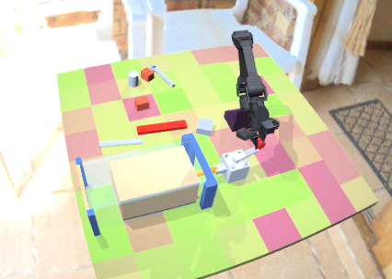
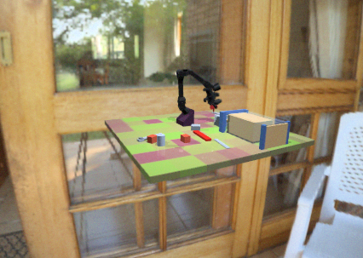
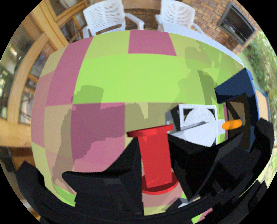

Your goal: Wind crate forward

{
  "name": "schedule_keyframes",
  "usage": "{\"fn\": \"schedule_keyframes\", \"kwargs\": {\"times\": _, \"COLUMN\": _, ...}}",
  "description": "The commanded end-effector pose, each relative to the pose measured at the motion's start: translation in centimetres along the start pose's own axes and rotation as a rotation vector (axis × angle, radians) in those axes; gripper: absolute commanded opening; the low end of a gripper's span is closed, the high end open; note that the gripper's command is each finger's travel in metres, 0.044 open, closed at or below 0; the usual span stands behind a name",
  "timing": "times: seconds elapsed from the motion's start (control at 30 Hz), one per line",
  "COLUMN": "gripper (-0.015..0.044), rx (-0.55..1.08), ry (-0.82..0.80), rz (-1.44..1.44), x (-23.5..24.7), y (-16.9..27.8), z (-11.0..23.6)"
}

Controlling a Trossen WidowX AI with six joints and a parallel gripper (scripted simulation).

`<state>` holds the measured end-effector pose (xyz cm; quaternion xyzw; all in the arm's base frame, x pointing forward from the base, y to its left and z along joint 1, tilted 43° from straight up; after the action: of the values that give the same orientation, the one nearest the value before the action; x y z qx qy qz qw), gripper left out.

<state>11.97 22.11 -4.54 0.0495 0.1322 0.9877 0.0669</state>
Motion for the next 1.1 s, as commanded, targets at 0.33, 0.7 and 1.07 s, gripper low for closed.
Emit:
{"fn": "schedule_keyframes", "kwargs": {"times": 0.33, "gripper": 0.0, "rx": 0.027, "ry": 0.012, "rz": -0.003, "x": -1.2, "y": 3.2, "z": 1.3}}
{"fn": "schedule_keyframes", "kwargs": {"times": 0.7, "gripper": 0.0, "rx": 0.028, "ry": 0.012, "rz": -0.003, "x": -2.1, "y": 4.4, "z": 2.0}}
{"fn": "schedule_keyframes", "kwargs": {"times": 1.07, "gripper": 0.0, "rx": 0.029, "ry": 0.013, "rz": -0.004, "x": -3.3, "y": 5.5, "z": 2.6}}
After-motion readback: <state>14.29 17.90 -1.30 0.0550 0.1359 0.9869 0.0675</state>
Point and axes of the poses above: the point midway between the two fingers, 35 mm back from their tips, its own z axis back along the fingers, its own x axis across the jaws, y = z × x, the point moved 7 cm from there along z, back along the fingers, and after that the axes turned 7 degrees about -z, right-handed, at the moved point
